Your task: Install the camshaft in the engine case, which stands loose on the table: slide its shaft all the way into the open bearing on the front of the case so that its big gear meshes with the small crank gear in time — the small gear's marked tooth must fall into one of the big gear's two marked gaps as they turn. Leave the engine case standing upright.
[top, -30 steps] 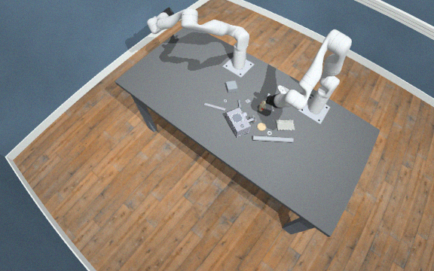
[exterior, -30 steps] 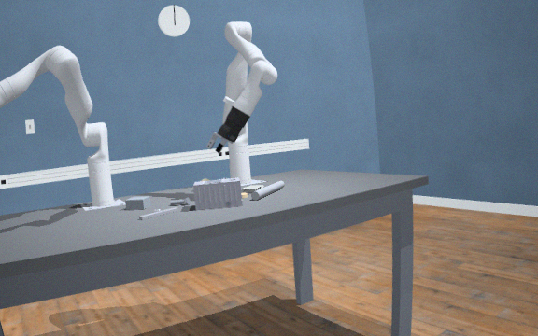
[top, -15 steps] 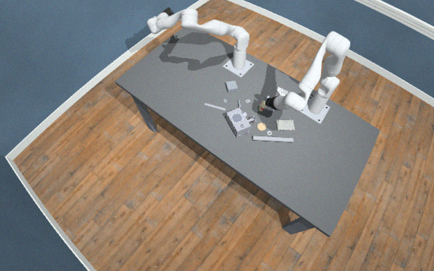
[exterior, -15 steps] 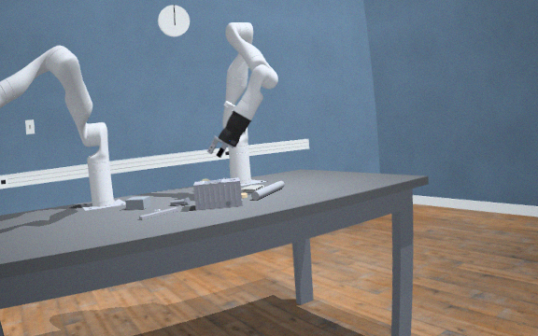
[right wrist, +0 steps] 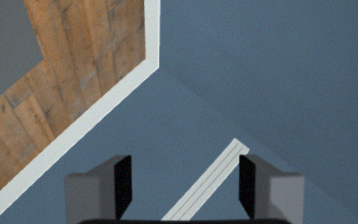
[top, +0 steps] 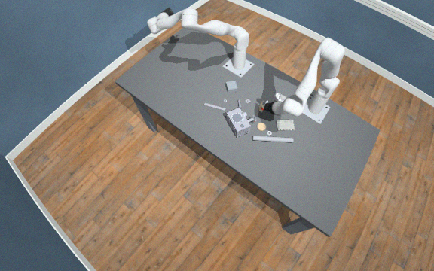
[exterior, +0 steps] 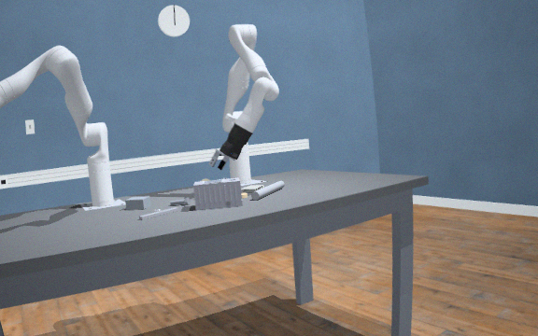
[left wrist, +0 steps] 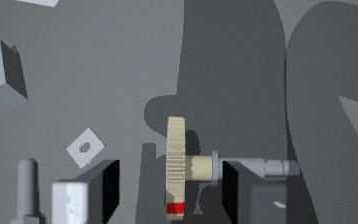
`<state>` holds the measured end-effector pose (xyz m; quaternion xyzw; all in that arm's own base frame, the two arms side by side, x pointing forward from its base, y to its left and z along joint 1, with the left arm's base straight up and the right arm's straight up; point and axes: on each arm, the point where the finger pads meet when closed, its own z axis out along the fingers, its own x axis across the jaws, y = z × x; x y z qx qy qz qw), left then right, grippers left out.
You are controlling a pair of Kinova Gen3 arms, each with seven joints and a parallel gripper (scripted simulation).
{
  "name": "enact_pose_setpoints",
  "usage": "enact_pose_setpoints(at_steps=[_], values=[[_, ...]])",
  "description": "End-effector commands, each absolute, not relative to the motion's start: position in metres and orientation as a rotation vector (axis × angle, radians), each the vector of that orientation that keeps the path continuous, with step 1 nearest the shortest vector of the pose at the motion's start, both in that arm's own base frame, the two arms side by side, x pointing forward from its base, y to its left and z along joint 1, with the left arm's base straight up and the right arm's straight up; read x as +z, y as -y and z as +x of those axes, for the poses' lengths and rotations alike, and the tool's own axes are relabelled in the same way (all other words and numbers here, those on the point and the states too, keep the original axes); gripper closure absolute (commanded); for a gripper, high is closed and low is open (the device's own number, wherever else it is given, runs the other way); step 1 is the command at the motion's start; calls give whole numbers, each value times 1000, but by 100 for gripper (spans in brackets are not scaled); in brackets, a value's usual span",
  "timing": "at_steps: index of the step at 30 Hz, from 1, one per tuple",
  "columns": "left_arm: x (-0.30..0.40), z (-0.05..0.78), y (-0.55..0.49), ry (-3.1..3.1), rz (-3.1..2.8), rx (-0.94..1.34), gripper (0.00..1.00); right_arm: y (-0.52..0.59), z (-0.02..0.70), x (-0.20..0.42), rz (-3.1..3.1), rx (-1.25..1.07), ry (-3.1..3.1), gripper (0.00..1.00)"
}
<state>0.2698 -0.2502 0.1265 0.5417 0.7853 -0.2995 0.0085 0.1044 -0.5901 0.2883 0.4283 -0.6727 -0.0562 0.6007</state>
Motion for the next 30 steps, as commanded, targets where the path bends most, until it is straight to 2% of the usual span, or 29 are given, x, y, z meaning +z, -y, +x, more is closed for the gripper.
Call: enact_pose_setpoints(at_steps=[1, 10, 11, 30], values=[[114, 268, 251, -2452, 1693, -947, 0, 590, 104, 290, 991, -128, 1560, 0], [110, 268, 251, -2452, 1693, -947, 0, 590, 104, 290, 991, -128, 1560, 0], [110, 268, 251, -2452, 1693, -947, 30, 590, 104, 290, 991, -128, 1560, 0], [110, 268, 251, -2452, 1693, -946, 30, 590, 104, 290, 991, -128, 1560, 0]])
